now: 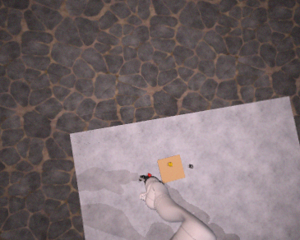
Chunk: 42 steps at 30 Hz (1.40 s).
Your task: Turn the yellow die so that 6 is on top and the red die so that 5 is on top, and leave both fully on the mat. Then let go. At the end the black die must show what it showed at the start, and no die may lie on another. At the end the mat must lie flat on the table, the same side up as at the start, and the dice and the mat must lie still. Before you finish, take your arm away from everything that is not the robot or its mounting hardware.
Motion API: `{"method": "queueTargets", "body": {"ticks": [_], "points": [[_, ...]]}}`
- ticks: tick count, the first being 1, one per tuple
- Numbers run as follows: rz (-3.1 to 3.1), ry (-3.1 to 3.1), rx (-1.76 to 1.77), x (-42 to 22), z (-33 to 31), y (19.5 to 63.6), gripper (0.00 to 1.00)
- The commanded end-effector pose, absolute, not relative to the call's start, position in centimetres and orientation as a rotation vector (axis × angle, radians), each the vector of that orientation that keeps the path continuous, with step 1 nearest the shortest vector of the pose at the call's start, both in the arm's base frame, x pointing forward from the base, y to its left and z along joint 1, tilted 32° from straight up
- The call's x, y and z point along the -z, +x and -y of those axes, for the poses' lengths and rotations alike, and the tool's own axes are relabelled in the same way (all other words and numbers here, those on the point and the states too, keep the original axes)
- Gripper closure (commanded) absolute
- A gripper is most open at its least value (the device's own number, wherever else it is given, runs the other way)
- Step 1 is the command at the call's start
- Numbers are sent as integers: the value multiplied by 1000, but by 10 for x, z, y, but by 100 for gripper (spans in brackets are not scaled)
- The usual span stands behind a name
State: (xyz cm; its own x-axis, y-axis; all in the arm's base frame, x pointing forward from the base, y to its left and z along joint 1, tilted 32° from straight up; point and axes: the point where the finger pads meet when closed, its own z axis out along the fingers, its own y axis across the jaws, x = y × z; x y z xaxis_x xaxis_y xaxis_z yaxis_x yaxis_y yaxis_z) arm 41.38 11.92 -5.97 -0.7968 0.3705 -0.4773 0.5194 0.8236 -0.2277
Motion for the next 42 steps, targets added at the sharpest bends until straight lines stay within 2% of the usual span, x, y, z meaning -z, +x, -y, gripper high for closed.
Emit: {"method": "queueTargets", "body": {"ticks": [1,42], "points": [[-2588,663,488,59,-120,414,65],[-2588,663,488,72,-114,418,65]]}}
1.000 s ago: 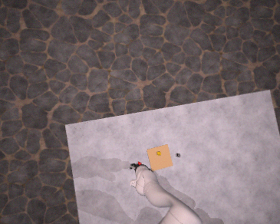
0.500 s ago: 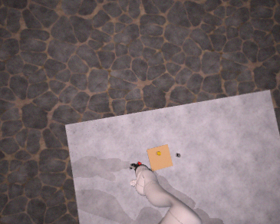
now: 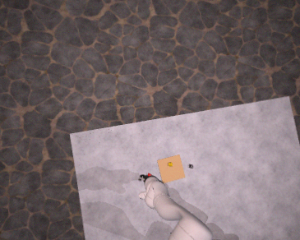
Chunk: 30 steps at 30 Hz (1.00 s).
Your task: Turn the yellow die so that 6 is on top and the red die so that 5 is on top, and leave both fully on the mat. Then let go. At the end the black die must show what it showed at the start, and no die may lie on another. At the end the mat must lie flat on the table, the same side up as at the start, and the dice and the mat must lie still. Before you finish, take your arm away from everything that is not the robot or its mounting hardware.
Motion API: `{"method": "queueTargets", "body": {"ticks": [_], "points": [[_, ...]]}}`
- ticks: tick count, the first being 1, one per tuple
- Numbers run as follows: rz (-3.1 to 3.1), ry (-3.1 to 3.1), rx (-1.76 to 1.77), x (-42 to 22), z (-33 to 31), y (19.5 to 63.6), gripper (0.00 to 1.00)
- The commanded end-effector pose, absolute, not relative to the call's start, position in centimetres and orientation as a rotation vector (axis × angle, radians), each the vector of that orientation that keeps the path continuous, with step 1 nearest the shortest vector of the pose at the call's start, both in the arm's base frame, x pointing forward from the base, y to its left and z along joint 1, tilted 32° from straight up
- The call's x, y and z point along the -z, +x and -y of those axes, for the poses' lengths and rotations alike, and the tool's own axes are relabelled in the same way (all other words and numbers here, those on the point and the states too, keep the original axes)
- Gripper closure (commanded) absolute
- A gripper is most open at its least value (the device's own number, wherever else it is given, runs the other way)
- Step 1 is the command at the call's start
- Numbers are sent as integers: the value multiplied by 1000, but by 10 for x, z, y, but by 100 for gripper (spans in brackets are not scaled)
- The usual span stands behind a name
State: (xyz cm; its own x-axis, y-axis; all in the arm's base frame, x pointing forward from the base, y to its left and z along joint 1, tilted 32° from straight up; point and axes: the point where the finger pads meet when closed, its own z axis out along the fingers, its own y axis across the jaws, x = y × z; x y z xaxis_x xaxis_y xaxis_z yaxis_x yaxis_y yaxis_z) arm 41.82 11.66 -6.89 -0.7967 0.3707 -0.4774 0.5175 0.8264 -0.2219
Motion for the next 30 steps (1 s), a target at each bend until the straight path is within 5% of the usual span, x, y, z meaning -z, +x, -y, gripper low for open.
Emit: {"method": "queueTargets", "body": {"ticks": [1,30], "points": [[-2588,663,488,73,-113,419,65],[-2588,663,488,102,-99,429,65]]}}
